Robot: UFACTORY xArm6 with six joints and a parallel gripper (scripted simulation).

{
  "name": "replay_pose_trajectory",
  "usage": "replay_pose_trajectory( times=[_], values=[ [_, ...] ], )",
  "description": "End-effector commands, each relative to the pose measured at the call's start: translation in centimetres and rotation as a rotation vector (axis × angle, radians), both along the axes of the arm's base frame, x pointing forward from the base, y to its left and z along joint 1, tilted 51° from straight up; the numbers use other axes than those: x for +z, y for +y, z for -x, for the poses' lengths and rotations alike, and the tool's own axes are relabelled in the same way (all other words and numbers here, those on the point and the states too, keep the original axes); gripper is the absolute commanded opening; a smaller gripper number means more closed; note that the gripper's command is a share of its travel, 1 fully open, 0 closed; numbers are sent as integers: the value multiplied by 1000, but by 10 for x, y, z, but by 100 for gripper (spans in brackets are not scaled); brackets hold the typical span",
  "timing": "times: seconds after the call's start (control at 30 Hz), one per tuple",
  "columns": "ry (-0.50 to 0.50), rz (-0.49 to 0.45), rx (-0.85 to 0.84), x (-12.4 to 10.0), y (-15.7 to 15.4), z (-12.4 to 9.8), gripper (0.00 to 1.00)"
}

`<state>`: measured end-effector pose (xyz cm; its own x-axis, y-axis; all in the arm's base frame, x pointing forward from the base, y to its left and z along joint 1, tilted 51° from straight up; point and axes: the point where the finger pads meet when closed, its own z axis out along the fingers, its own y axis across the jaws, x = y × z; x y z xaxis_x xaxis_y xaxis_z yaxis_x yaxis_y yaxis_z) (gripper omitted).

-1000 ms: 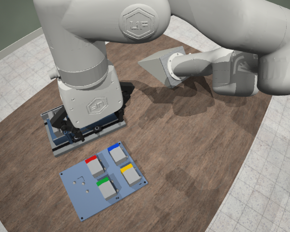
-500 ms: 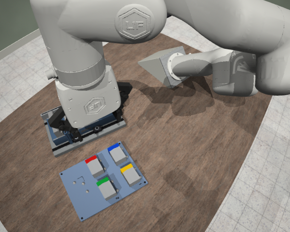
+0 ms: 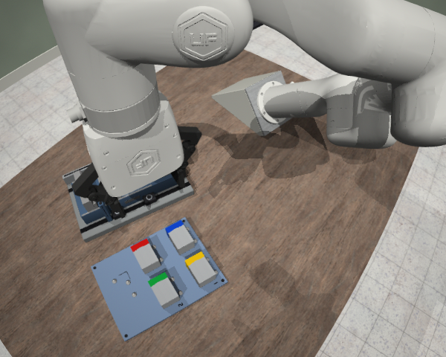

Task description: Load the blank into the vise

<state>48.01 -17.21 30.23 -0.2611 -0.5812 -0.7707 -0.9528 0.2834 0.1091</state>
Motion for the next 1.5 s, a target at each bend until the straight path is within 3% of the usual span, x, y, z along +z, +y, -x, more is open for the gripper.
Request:
replay_pose_trajectory(
  times=[0.0, 1.0, 1.33, 1.47],
  values=[
    [-2, 2, -2, 1, -1, 0, 100],
    [-2, 2, -2, -1, -3, -2, 100],
    [-2, 2, -2, -47, -38, 12, 100],
    [-2, 2, -2, -47, -38, 12, 100]
  ],
)
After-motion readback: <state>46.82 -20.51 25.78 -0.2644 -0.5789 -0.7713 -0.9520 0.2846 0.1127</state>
